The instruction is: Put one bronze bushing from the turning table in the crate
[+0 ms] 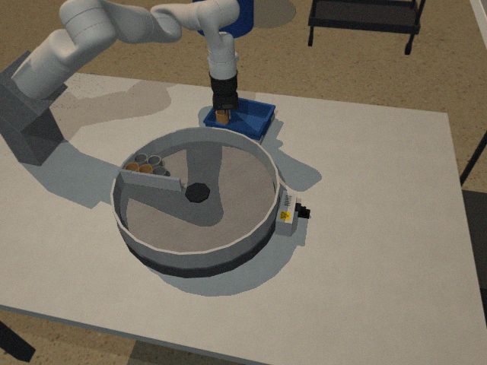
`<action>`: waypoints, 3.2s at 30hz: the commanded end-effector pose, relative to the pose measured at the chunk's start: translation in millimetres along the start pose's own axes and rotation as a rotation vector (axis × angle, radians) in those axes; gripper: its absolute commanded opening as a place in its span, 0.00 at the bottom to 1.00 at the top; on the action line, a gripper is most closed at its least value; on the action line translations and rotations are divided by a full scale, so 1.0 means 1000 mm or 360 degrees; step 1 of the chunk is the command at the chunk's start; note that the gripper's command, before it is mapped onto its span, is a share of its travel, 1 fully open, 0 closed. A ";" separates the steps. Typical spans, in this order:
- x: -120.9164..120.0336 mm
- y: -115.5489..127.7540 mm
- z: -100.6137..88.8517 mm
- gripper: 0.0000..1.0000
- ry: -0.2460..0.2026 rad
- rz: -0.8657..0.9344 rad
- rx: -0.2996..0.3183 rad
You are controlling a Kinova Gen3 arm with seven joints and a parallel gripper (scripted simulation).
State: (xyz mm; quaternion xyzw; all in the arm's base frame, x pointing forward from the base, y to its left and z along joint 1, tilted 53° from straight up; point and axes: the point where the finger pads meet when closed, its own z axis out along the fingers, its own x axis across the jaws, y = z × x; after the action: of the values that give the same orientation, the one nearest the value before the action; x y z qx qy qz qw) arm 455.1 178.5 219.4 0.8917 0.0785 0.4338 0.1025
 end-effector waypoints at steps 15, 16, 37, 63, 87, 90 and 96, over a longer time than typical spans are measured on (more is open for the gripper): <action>-0.001 0.000 0.007 0.00 -0.0002 -0.0002 -0.0002; 0.000 0.000 0.009 0.00 -0.0002 -0.0001 -0.0001; -0.001 0.000 0.018 0.00 -0.0003 -0.0003 -0.0003; -0.001 0.000 0.018 0.47 -0.0003 -0.0003 -0.0003; -0.001 0.000 0.018 0.47 -0.0003 -0.0003 -0.0003; -0.001 0.000 0.018 0.47 -0.0003 -0.0003 -0.0003; -0.001 0.000 0.018 0.47 -0.0003 -0.0003 -0.0003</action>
State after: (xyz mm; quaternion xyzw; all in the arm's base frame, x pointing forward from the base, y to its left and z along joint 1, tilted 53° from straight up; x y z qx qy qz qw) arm 469.2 175.7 207.7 0.8922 0.0788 0.4324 0.1041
